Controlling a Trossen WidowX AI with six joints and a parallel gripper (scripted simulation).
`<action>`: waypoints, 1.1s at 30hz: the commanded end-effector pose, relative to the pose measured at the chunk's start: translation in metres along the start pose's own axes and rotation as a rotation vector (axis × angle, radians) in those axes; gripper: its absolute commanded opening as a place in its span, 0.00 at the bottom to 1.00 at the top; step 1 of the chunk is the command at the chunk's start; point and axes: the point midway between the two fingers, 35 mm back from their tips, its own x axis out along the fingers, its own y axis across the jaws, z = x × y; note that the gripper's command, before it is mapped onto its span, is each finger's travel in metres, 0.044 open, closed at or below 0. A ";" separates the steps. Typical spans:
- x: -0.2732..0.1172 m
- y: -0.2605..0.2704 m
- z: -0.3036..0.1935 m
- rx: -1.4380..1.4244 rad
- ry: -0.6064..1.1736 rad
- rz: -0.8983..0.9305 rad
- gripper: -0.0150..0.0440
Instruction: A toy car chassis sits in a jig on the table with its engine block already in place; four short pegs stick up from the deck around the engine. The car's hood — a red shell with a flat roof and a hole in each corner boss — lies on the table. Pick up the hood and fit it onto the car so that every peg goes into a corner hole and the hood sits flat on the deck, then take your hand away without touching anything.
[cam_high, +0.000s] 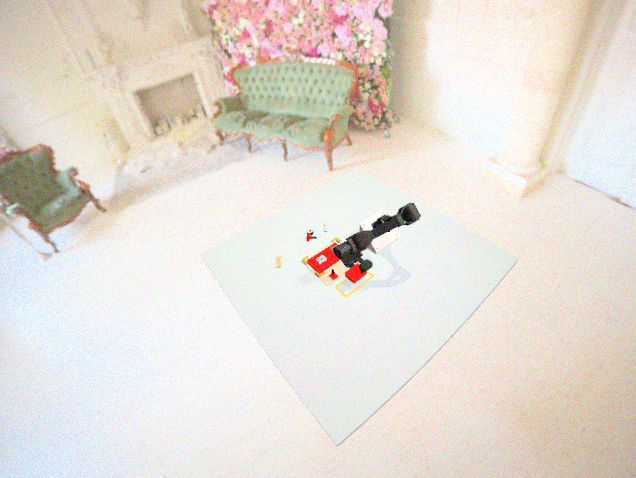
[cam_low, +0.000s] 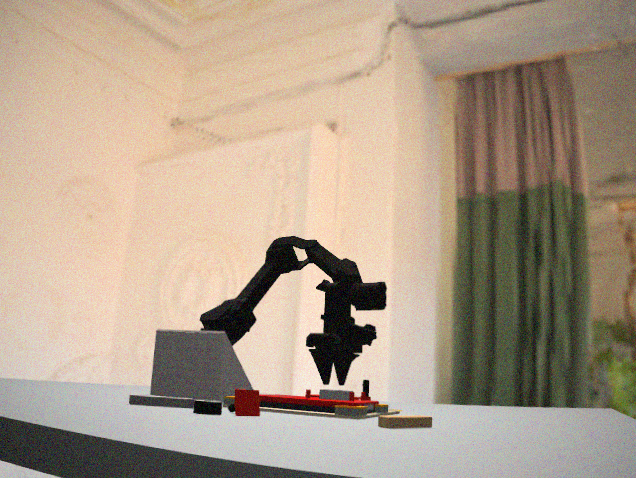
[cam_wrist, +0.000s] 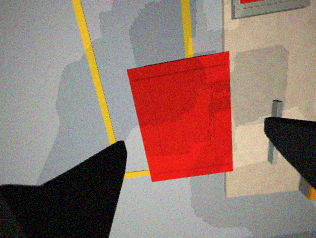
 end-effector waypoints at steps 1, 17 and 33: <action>0.004 0.000 -0.001 0.008 0.006 0.006 1.00; 0.014 0.001 -0.001 0.008 0.006 0.008 1.00; 0.021 0.002 -0.002 0.008 0.006 0.009 1.00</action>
